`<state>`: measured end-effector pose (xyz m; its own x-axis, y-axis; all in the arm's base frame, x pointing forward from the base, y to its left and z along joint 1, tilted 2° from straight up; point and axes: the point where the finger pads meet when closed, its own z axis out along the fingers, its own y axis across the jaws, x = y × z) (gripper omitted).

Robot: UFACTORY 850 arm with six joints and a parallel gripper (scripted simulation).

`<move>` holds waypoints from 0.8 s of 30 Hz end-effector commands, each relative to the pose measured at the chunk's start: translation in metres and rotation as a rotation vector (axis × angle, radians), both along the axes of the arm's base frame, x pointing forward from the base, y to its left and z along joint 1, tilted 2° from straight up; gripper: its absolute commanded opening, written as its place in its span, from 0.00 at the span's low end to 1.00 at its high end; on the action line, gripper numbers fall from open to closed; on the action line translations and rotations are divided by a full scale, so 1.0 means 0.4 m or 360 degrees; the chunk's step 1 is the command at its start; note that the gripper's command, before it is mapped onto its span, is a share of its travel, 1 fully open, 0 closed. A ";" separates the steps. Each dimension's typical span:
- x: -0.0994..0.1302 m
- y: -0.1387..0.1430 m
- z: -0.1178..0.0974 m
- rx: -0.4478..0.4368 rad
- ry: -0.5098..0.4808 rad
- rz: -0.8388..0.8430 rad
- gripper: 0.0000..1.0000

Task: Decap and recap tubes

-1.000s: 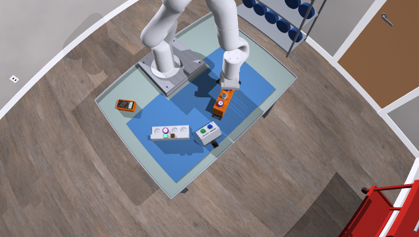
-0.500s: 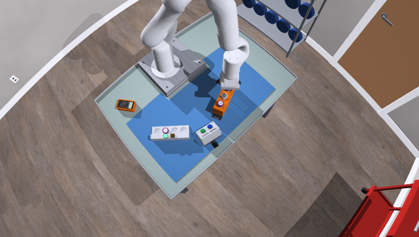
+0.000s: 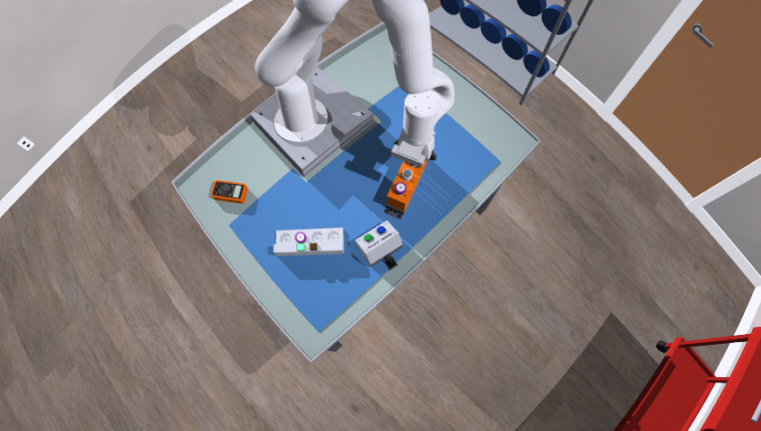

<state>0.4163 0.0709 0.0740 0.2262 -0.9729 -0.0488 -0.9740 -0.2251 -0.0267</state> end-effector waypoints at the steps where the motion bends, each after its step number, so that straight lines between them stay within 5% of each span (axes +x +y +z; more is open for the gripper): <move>1: 0.001 0.000 0.000 -0.0023 0.0012 -0.0197 0.00; 16: 0.001 0.000 -0.001 -0.0017 0.0033 -0.0650 0.00; 17: 0.001 0.000 -0.001 -0.0017 0.0033 -0.0650 0.46; 24: 0.001 0.000 -0.001 -0.0017 0.0033 -0.0650 0.46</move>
